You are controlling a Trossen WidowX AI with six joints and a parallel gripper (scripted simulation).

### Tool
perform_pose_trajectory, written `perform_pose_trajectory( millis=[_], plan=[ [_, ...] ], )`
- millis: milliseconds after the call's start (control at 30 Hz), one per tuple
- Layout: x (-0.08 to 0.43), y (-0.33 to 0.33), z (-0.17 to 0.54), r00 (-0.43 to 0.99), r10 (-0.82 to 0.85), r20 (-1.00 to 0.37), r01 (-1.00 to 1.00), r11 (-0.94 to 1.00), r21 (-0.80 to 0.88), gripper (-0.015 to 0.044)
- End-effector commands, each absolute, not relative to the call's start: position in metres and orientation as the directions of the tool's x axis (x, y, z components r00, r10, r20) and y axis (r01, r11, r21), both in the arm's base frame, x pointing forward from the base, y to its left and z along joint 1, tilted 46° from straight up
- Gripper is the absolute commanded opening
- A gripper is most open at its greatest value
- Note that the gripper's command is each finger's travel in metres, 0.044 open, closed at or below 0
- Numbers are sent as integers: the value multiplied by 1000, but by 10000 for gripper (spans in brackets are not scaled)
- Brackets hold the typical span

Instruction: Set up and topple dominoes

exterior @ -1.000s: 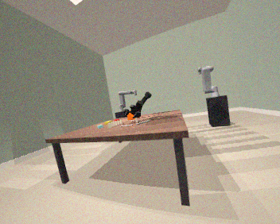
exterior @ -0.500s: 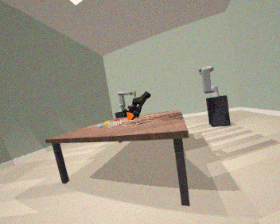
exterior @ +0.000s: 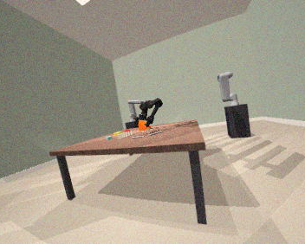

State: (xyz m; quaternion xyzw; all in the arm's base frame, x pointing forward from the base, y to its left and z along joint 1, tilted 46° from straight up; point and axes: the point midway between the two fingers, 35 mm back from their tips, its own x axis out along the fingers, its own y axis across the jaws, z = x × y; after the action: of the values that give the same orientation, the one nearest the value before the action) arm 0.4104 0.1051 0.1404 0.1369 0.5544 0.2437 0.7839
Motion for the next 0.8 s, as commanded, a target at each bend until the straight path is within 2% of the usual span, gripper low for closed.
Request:
perform_pose_trajectory(
  millis=[0,600,767],
  plan=[
    [365,97,192,-58,713,-698,-161,684,712,440],
    [365,98,191,-58,713,-699,-161,684,712,440],
    [365,118,172,-57,713,-699,-161,684,711,440]
  ],
)
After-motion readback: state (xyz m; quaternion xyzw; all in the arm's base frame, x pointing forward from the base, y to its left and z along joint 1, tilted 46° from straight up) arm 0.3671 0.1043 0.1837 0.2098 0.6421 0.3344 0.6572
